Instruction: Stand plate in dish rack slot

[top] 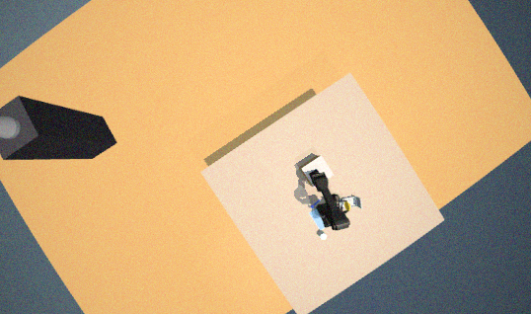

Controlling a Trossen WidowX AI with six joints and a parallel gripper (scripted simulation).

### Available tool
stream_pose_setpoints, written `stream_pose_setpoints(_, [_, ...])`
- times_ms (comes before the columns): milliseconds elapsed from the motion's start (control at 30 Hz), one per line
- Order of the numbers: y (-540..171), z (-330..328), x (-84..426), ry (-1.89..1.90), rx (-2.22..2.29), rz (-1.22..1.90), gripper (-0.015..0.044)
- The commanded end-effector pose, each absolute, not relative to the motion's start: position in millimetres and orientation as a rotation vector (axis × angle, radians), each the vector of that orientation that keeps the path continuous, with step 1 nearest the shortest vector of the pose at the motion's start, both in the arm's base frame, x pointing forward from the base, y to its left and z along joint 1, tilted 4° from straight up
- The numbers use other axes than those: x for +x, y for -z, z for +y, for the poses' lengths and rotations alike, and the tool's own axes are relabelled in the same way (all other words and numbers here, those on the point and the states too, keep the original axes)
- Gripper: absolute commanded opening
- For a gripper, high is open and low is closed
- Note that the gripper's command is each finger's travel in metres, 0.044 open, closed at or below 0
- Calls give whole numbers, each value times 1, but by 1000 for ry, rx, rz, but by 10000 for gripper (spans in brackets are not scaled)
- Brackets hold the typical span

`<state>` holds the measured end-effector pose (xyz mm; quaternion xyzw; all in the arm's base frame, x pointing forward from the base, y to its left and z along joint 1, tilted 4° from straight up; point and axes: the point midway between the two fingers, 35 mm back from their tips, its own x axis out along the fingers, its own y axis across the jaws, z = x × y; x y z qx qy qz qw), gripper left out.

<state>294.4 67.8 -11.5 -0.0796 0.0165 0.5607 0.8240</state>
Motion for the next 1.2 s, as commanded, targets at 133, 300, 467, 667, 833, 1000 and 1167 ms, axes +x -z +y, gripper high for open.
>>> stream_pose_setpoints(133, [30,69,295,-1192,-168,36,0])
stream_pose_setpoints(300, [27,69,293,-1193,-166,38,0])
stream_pose_setpoints(467, [27,69,293,-1193,-166,38,0])
stream_pose_setpoints(667, [27,69,294,-1192,-168,37,53])
stream_pose_setpoints(833, [27,69,294,-1192,-168,37,184])
stream_pose_setpoints(1000, [27,69,294,-1192,-168,37,315])
stream_pose_setpoints(1167, [27,69,294,-1192,-168,37,400])
